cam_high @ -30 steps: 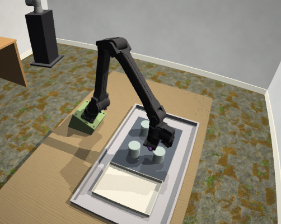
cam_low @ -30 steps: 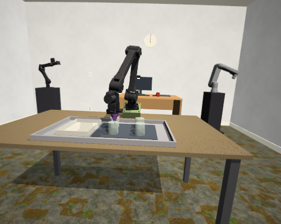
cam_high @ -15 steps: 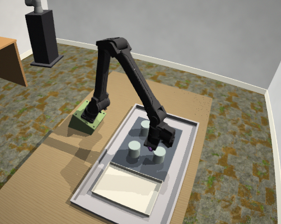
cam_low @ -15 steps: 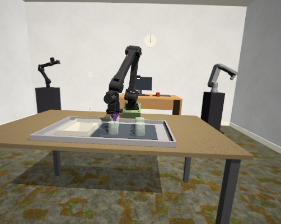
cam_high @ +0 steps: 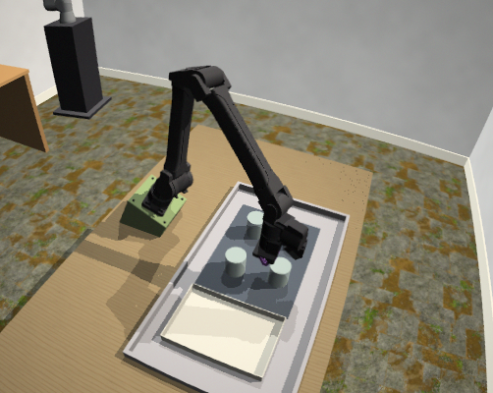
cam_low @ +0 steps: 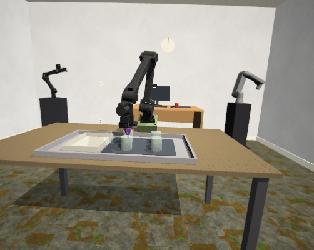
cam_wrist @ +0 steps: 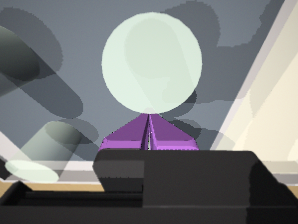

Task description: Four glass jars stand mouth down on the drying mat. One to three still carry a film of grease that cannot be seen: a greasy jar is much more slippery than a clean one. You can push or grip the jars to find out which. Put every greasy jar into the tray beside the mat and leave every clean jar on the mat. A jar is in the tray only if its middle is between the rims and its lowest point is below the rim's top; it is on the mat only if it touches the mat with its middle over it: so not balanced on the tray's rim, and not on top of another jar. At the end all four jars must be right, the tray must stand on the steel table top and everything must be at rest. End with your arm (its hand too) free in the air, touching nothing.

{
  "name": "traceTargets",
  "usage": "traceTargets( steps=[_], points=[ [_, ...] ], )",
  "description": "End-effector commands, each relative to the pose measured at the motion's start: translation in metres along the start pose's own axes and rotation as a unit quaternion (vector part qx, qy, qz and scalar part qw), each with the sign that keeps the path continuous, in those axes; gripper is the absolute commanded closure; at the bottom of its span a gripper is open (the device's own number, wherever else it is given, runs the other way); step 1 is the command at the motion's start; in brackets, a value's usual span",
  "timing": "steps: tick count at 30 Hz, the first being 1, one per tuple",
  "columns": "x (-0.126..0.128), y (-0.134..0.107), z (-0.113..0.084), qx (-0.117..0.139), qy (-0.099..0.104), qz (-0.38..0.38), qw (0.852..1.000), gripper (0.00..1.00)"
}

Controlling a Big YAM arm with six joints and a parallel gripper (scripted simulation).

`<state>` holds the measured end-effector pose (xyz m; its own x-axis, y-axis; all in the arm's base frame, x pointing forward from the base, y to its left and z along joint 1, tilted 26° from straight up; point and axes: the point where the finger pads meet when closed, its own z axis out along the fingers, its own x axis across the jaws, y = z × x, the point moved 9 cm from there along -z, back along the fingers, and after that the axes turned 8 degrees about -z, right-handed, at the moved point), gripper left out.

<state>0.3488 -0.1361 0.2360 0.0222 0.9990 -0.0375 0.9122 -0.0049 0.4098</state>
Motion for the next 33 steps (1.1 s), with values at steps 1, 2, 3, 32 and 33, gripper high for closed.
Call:
traceTargets(
  steps=[1, 2, 3, 32, 33],
  points=[
    [-0.0018, 0.0199, -0.0086, -0.013, -0.005, -0.001, 1.000, 1.00],
    [-0.0018, 0.0201, -0.0086, -0.013, -0.005, -0.001, 1.000, 1.00],
    [-0.0019, 0.0202, -0.0086, -0.013, -0.005, -0.001, 1.000, 1.00],
    [-0.0023, 0.0235, -0.0087, -0.013, -0.005, -0.001, 1.000, 1.00],
    [-0.0023, 0.0236, -0.0087, -0.013, -0.005, -0.001, 1.000, 1.00]
  ],
)
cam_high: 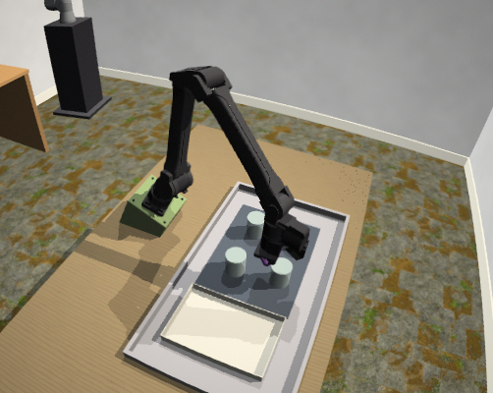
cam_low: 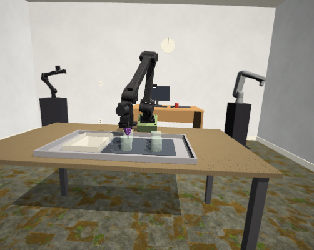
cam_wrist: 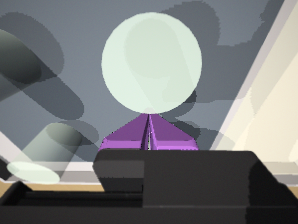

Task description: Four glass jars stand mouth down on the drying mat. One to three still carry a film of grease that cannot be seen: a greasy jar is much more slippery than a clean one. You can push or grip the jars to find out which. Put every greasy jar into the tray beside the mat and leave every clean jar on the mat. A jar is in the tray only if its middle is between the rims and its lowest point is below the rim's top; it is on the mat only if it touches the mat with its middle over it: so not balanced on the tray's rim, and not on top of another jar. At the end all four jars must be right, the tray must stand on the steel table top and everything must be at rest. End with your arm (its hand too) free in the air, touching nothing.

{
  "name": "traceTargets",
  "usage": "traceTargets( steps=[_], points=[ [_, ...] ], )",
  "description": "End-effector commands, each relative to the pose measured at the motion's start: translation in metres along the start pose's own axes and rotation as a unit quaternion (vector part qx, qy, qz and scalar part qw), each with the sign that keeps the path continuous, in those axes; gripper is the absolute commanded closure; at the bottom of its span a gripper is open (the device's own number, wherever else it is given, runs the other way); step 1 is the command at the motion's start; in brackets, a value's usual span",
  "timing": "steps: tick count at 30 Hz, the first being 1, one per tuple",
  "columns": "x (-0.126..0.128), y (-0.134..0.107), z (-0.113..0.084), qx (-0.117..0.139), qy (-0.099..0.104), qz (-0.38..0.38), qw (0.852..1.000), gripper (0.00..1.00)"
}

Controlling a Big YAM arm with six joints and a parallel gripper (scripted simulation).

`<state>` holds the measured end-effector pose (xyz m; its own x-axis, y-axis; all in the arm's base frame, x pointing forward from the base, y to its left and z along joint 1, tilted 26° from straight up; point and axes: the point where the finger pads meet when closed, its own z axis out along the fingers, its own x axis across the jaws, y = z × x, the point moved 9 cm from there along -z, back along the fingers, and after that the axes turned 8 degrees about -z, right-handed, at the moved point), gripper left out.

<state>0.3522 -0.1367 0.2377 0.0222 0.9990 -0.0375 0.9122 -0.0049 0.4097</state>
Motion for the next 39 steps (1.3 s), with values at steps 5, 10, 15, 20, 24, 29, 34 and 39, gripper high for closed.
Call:
traceTargets(
  steps=[5, 10, 15, 20, 24, 29, 34, 39],
  points=[
    [-0.001, 0.015, -0.008, -0.013, -0.005, -0.001, 1.000, 1.00],
    [0.000, 0.008, -0.008, -0.013, -0.005, -0.001, 1.000, 1.00],
    [0.002, -0.005, -0.008, -0.013, -0.005, -0.001, 1.000, 1.00],
    [0.003, -0.017, -0.008, -0.013, -0.005, -0.001, 1.000, 1.00],
    [0.004, -0.020, -0.007, -0.013, -0.005, -0.001, 1.000, 1.00],
    [0.004, -0.020, -0.007, -0.013, -0.005, -0.001, 1.000, 1.00],
    [0.004, -0.020, -0.007, -0.013, -0.005, -0.001, 1.000, 1.00],
    [0.004, -0.020, -0.007, -0.013, -0.005, -0.001, 1.000, 1.00]
  ],
)
